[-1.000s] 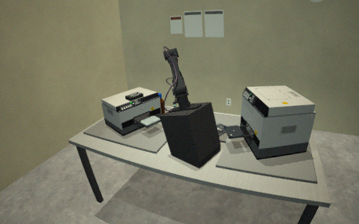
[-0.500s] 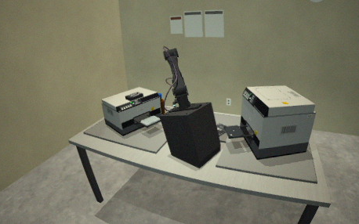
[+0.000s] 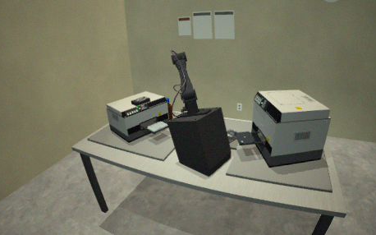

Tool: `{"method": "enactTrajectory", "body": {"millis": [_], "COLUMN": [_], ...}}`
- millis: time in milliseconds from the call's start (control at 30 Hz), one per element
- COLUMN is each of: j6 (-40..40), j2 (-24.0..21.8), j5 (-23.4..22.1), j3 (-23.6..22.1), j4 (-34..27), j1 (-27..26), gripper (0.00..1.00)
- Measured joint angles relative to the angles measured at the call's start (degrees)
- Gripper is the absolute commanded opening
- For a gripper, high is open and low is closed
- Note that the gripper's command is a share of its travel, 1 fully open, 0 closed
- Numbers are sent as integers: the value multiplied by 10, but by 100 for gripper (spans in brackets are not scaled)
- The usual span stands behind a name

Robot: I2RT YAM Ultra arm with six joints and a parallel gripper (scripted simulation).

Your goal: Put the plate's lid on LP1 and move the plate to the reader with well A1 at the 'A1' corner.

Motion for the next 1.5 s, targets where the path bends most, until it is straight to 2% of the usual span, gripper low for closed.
{"method": "enactTrajectory", "body": {"millis": [267,1500], "j6": [0,13], "j2": [20,116], "j5": [1,3], "j3": [18,46], "j4": [16,82], "j1": [1,17], "gripper": [86,86]}}
